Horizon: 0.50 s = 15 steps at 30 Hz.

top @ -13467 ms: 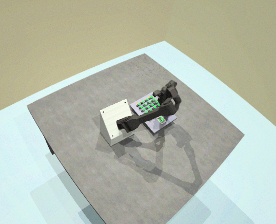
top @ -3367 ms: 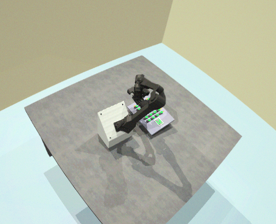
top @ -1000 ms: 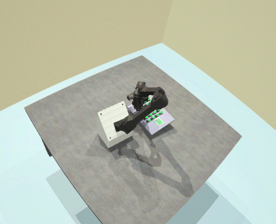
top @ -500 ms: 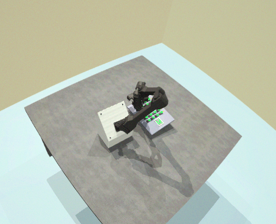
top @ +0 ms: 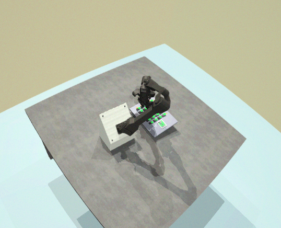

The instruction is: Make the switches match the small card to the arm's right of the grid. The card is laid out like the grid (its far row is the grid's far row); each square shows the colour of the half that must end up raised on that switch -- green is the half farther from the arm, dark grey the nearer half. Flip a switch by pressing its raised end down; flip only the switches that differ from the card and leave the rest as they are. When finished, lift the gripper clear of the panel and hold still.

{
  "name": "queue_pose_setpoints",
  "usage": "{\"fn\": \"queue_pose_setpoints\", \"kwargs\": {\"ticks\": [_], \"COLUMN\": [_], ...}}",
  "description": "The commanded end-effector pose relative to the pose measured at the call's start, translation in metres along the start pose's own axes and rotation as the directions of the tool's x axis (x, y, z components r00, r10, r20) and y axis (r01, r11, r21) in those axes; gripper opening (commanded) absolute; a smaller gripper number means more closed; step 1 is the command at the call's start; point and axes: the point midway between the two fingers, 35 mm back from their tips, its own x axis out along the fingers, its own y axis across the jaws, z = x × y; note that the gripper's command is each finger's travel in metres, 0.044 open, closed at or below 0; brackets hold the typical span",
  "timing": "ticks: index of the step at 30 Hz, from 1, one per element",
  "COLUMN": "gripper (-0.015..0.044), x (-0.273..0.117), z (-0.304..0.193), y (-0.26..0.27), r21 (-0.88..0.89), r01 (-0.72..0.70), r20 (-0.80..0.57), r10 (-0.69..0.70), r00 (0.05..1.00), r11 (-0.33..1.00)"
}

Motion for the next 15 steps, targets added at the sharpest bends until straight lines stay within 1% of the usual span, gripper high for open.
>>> {"fn": "queue_pose_setpoints", "kwargs": {"ticks": [1,15], "gripper": [0.0,0.0], "x": [-0.006,-0.0062], "z": [0.0458,0.0484], "y": [-0.035,-0.0377], "r21": [0.037,0.037], "r01": [0.0,0.0], "r20": [0.015,0.015], "r10": [0.0,-0.001], "r00": [1.0,1.0], "r11": [0.999,0.999]}}
